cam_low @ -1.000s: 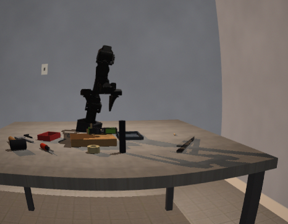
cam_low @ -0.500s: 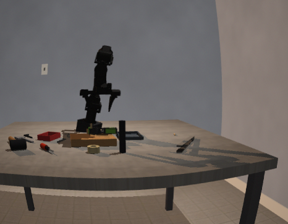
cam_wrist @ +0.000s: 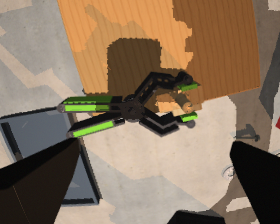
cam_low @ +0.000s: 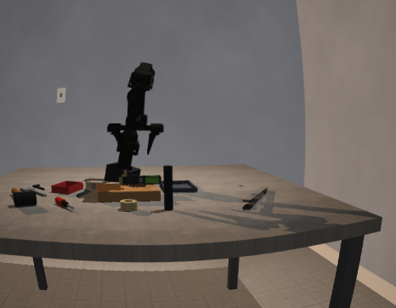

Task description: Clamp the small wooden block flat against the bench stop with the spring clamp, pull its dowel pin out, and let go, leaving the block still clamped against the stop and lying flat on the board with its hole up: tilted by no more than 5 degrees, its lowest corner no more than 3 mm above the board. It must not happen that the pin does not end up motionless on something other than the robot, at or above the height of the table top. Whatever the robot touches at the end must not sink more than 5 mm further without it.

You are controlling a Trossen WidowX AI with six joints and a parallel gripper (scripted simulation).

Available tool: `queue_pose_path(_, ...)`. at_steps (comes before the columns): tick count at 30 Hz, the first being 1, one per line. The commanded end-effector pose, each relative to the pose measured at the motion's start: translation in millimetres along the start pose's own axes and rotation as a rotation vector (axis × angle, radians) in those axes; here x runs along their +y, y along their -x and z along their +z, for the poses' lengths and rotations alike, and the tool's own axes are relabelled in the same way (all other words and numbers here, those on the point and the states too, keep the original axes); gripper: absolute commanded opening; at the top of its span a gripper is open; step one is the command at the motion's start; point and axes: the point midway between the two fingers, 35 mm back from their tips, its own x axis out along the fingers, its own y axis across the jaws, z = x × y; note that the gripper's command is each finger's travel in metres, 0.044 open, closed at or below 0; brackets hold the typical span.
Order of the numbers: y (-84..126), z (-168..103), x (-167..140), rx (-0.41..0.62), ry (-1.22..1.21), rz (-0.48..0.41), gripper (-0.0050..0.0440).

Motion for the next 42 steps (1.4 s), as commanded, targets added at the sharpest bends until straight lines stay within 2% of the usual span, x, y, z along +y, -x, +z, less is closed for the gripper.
queue_pose_path(1,-1.5,0.6,-1.7,0.001,-0.065,0.004,0.044)
queue_pose_path(42,-5.9,3.8,-16.9,0.003,-0.668,0.015,0.044)
